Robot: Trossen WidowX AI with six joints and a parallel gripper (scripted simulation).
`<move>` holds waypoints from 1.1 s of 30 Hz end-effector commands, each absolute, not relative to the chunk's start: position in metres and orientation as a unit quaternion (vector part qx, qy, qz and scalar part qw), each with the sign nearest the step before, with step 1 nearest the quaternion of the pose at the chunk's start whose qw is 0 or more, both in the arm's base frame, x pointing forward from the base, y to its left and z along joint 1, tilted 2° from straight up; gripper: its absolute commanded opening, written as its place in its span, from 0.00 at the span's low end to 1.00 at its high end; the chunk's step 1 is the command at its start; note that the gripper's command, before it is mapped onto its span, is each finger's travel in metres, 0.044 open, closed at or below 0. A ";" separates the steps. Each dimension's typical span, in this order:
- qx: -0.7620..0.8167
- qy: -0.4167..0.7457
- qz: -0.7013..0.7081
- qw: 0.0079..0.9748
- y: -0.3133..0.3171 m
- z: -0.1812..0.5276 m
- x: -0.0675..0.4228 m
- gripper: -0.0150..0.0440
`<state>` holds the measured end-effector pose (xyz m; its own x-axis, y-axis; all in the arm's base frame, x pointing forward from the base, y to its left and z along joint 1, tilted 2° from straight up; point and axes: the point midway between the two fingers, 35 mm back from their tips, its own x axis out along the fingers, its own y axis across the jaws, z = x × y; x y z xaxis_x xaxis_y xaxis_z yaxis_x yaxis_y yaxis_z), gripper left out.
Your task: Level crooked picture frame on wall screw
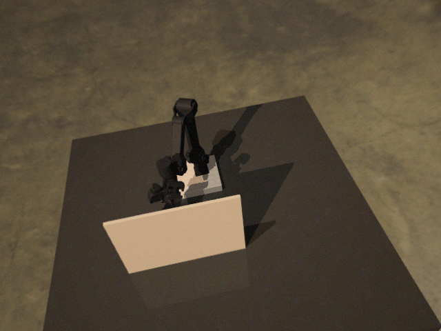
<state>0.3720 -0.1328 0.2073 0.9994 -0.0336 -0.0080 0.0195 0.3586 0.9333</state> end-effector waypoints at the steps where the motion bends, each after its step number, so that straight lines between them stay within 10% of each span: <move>1: 0.567 -0.008 -0.014 0.824 -0.133 0.208 0.372 0.25; 33: 0.566 -0.009 -0.014 0.825 -0.136 0.203 0.372 0.25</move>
<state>0.3720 -0.1360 0.2030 0.9994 -0.0339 -0.0004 0.0127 0.3625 0.9319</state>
